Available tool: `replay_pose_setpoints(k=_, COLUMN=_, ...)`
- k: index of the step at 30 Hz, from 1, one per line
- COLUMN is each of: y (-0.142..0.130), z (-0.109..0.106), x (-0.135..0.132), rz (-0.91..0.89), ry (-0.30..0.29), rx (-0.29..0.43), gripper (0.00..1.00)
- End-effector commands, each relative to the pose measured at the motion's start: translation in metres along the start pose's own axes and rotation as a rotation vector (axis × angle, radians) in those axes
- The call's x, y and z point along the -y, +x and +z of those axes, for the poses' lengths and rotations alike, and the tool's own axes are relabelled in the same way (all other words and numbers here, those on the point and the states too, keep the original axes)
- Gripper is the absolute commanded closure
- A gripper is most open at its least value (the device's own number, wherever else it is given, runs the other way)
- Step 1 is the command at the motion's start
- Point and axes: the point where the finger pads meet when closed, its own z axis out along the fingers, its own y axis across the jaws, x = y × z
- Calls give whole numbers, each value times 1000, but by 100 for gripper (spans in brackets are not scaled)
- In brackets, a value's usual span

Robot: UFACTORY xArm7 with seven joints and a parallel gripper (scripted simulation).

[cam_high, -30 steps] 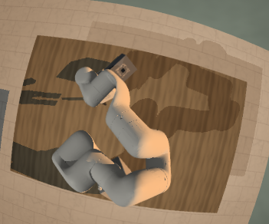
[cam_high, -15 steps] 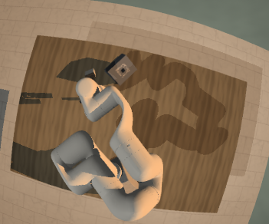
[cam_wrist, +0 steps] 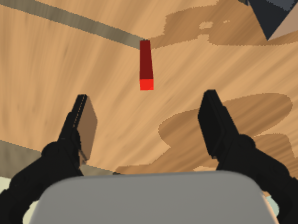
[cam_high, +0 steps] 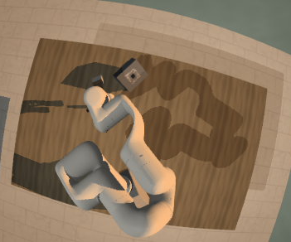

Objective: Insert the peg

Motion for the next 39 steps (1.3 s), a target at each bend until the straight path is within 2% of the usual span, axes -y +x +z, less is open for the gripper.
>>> replay_pose_setpoints(k=1, y=1, z=5, x=-1, rz=1, ry=-2, rx=-2, gripper=0)
replay_pose_setpoints(k=29, y=1, z=42, x=-1, rz=0, ry=-2, rx=-2, gripper=0)
replay_pose_setpoints(k=31, y=1, z=39, x=-1, rz=0, ry=-2, rx=-2, gripper=15)
replay_pose_setpoints(k=33, y=1, z=39, x=-1, rz=0, ry=-2, rx=-2, gripper=15)
replay_pose_setpoints(k=39, y=1, z=39, x=-1, rz=0, ry=-2, rx=-2, gripper=61)
